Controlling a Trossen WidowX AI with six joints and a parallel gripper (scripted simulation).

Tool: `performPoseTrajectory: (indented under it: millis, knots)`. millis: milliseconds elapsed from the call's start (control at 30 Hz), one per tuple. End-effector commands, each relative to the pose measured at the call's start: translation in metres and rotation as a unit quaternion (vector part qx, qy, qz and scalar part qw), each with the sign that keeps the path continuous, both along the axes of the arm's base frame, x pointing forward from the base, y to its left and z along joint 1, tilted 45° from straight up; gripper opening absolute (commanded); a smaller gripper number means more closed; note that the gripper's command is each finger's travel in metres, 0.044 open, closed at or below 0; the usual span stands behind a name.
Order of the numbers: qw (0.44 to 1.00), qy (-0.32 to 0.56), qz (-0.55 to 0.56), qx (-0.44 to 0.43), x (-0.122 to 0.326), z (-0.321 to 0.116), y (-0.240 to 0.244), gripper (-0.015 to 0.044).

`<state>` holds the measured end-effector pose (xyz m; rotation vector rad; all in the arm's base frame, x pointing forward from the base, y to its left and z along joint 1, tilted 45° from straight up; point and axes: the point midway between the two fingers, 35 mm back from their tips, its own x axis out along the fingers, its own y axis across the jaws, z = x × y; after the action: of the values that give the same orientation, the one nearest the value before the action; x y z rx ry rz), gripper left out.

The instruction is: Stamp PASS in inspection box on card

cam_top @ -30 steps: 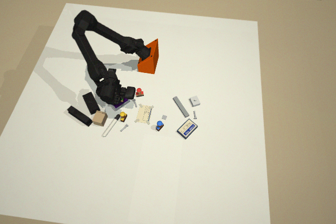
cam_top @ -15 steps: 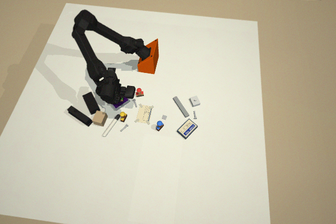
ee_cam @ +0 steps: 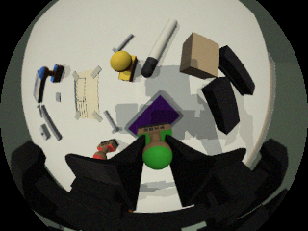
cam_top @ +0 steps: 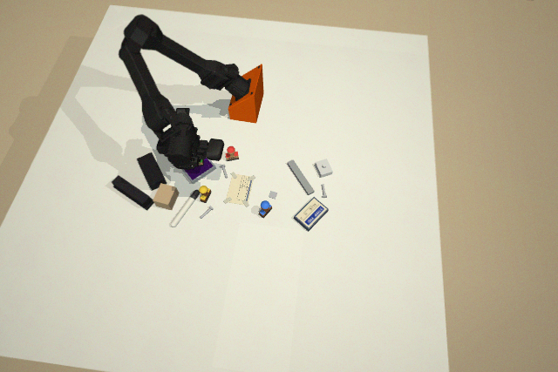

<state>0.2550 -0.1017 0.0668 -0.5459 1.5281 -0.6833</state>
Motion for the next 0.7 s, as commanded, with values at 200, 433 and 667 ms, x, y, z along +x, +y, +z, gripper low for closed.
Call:
performPoseTrajectory:
  millis: [200, 433, 667]
  knots:
    - [1.0, -0.004, -0.001, 0.002, 0.001, 0.012, 0.012, 0.0]
    - [1.0, -0.002, 0.001, 0.002, 0.002, 0.019, 0.019, 0.0]
    - [0.994, 0.073, 0.078, 0.012, 0.018, 0.006, 0.033, 0.0]
